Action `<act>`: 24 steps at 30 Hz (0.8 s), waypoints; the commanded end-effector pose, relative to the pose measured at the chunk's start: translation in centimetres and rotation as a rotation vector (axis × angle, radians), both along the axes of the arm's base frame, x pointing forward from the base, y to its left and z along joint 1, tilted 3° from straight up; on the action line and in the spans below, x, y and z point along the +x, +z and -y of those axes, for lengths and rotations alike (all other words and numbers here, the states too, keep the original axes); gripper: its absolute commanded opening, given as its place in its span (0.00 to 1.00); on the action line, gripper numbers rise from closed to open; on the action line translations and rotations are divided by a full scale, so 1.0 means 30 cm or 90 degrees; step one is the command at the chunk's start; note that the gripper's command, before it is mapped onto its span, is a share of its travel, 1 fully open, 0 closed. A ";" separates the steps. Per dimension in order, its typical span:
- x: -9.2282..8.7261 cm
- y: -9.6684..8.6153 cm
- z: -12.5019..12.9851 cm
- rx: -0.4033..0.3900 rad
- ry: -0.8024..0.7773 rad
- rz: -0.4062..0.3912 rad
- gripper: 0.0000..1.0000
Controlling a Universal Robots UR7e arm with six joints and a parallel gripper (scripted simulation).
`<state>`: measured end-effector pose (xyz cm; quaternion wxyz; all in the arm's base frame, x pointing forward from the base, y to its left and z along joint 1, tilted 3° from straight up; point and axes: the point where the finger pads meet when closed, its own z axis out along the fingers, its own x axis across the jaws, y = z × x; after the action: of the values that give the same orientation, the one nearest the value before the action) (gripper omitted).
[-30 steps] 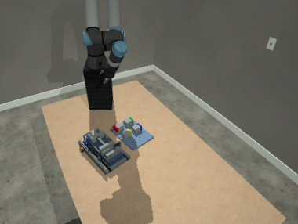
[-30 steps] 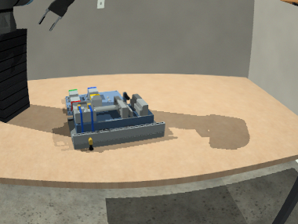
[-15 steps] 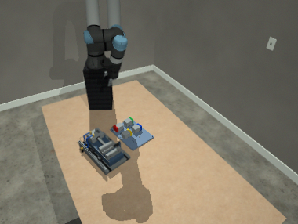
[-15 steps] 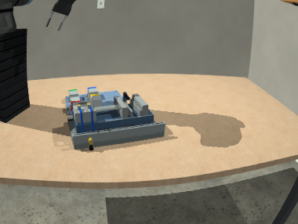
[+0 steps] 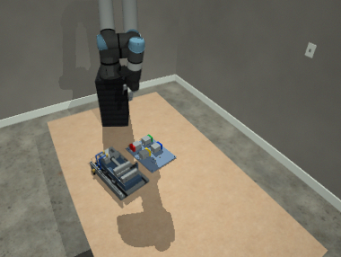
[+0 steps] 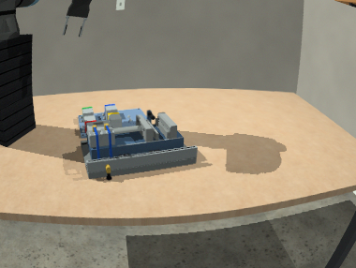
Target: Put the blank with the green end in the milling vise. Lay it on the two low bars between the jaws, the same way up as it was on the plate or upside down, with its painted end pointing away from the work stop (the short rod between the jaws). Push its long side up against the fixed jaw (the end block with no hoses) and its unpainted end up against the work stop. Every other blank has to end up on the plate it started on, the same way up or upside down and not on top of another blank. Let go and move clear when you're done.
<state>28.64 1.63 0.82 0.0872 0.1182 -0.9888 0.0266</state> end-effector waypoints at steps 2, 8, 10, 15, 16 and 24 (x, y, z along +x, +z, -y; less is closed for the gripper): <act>0.029 -0.016 -0.019 0.010 0.009 0.042 1.00; 0.029 -0.016 -0.019 0.010 0.009 0.042 1.00; 0.069 -0.029 -0.048 0.019 0.018 0.078 1.00; 0.136 -0.053 -0.097 0.035 0.033 0.141 1.00; 0.136 -0.053 -0.097 0.035 0.033 0.141 1.00; 0.136 -0.053 -0.097 0.035 0.033 0.141 1.00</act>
<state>32.46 4.44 -0.63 -0.0211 0.1419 -0.9896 0.0144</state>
